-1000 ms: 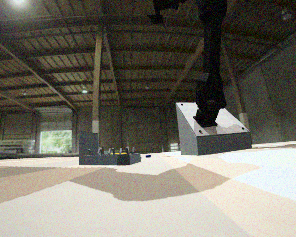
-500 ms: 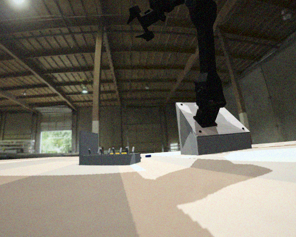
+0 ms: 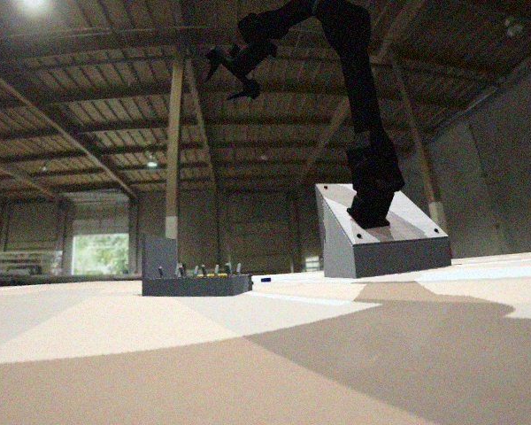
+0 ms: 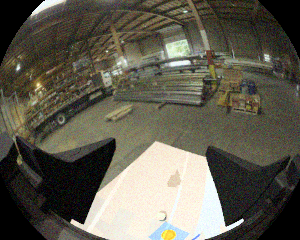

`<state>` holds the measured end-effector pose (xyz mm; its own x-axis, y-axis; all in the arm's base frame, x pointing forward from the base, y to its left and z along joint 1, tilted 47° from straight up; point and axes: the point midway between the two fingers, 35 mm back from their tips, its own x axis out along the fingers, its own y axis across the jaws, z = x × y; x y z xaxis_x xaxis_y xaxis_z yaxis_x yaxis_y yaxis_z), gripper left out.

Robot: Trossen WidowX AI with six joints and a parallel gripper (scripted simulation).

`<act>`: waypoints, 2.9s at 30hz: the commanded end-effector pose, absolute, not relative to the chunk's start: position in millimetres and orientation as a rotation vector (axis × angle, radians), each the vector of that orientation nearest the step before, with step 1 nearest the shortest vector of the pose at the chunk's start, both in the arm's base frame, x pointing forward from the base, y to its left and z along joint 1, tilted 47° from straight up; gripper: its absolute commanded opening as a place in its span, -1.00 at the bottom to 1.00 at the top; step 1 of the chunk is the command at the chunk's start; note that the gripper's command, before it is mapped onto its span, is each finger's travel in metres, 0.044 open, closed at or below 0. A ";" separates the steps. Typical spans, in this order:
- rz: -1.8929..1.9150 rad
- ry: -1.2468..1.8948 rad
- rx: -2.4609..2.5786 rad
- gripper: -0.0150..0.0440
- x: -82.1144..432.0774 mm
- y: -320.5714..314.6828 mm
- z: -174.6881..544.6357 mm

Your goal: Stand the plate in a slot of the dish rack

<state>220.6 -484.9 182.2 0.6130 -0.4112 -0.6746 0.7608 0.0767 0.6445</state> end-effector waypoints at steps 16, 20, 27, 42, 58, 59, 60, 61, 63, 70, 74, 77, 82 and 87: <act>-0.507 0.928 1.021 0.86 277.0 -384.9 77.0; -0.398 1.025 0.978 0.86 283.9 -360.9 60.5; -0.191 1.171 0.904 0.86 292.0 -317.7 36.0; 0.302 1.383 0.763 0.86 294.2 -225.9 2.3; 0.523 1.429 0.715 0.86 297.1 -163.7 -30.2; 0.523 1.428 0.715 0.86 298.7 -152.8 -40.1; 0.524 1.428 0.715 0.86 299.7 -141.6 -49.6; 0.525 1.427 0.716 0.86 299.9 -130.1 -58.7; 0.528 1.427 0.718 0.86 298.6 -109.1 -73.9; 0.529 1.426 0.719 0.86 298.2 -103.7 -82.6; 0.529 1.427 0.720 0.86 299.2 -99.6 -86.9; 0.528 1.427 0.721 0.86 299.9 -96.4 -90.3; 0.528 1.427 0.720 0.86 301.1 -90.9 -96.2; 0.528 1.427 0.720 0.86 302.2 -85.4 -102.1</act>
